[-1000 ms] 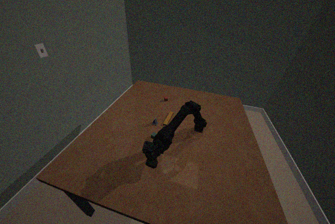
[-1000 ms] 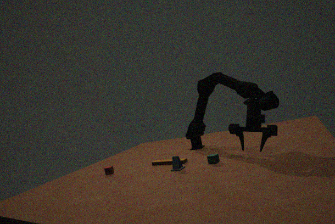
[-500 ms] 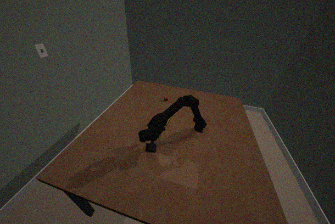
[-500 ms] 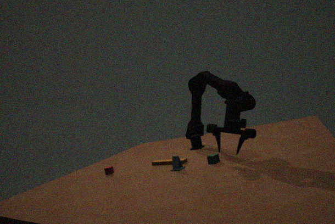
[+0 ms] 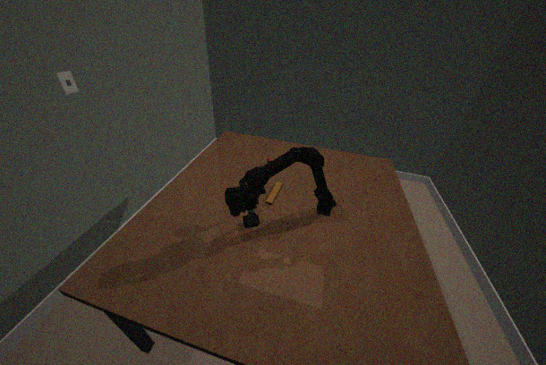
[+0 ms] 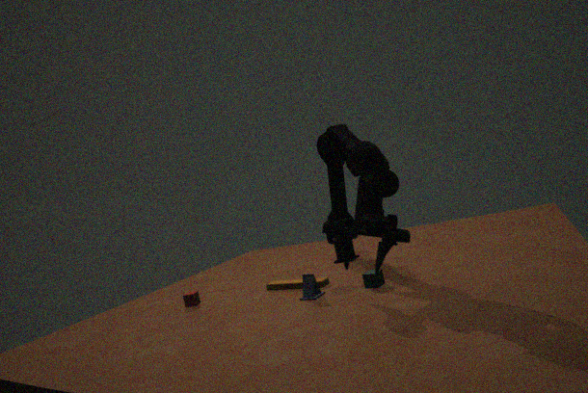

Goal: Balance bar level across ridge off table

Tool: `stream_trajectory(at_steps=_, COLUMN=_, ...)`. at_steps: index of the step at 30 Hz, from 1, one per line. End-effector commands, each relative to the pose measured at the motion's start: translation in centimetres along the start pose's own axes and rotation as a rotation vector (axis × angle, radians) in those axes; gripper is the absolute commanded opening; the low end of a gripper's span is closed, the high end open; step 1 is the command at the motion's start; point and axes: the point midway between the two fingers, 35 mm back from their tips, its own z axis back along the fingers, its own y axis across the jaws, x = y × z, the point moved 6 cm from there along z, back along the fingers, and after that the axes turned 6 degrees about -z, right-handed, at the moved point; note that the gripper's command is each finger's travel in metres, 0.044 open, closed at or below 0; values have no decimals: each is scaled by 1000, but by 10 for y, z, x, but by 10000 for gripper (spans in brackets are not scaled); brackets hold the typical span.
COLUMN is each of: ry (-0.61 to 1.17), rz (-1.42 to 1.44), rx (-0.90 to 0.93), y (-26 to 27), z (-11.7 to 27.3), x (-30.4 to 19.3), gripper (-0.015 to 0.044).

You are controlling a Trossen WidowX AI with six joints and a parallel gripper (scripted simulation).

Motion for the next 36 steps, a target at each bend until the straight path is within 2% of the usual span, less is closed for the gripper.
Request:
stream_trajectory(at_steps=1, ry=20, rz=55, rx=15, y=-18, z=-1, x=-5, gripper=315)
stream_trajectory(at_steps=19, ry=98, rz=344, rx=114, y=-104, z=-12, x=-42, gripper=315)
stream_trajectory(at_steps=36, ry=97, rz=602, rx=234, y=-167, z=-15, x=-93, gripper=315)
